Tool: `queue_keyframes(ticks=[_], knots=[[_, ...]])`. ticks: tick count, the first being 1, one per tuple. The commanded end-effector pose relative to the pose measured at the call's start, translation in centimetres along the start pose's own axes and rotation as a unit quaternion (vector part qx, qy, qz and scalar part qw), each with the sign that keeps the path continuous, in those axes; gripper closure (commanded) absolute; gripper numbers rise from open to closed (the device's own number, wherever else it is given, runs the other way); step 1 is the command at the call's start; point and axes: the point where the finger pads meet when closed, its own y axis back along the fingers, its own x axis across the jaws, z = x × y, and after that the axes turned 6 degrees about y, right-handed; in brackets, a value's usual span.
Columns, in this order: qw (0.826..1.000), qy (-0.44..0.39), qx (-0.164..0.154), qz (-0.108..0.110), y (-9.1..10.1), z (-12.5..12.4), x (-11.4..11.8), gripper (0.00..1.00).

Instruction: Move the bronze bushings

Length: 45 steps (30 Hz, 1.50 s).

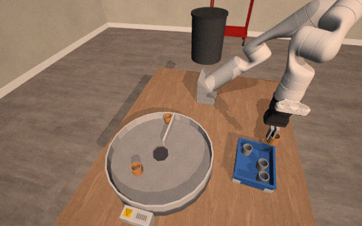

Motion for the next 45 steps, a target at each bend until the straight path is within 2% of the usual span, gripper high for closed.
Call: queue_keyframes(ticks=[1,15,28,30,37,45], knots=[[1.0,-0.002,-0.001,0.003,0.2,0.1,0.2,1.0],[1.0,-0.002,-0.001,0.003,0.2,0.1,0.9,1.0],[1.0,-0.002,-0.001,0.003,0.2,0.2,4.5,1.0],[1.0,-0.002,-0.001,0.003,0.2,0.2,4.5,1.0],[1.0,-0.002,0.0,0.003,0.3,0.3,8.0,1.0],[1.0,0.0,0.002,0.005,0.5,0.2,13.5,1.0]])
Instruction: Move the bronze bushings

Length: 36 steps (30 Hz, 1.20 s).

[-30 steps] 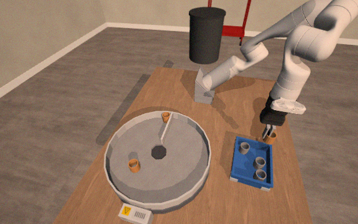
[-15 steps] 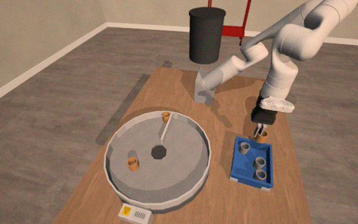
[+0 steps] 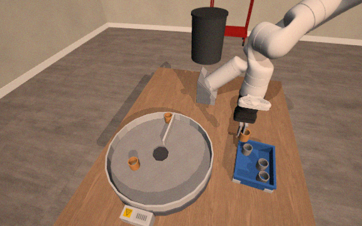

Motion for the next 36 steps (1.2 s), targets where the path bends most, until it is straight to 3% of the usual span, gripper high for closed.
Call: queue_keyframes(ticks=[1,2,17,19,30,36], knots=[[1.0,-0.006,-0.002,0.001,-0.1,0.2,2.7,1.0],[1.0,-0.006,-0.002,0.001,-0.1,0.2,2.7,1.0],[1.0,-0.006,-0.002,0.001,0.0,0.8,15.7,1.0],[1.0,-0.006,-0.002,0.001,0.0,0.8,15.7,1.0],[1.0,-0.006,-0.002,0.002,0.0,1.1,22.5,1.0],[1.0,-0.006,-0.002,0.002,0.0,1.2,23.9,1.0]])
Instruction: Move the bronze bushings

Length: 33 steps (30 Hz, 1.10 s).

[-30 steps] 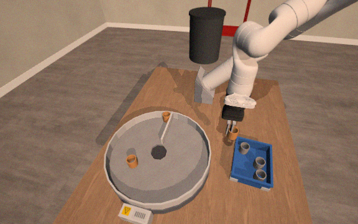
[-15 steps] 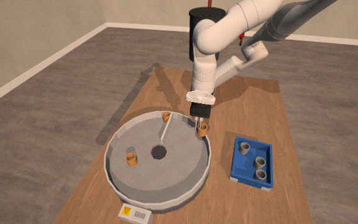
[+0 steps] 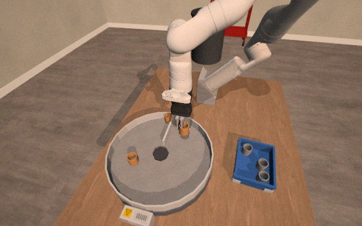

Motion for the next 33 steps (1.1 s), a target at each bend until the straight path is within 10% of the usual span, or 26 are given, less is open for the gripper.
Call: queue_keyframes(ticks=[1,33], knots=[[1.0,0.001,-0.005,-0.003,-0.1,0.6,0.9,1.0],[1.0,-0.001,-0.005,-0.005,-0.2,0.8,2.0,1.0]])
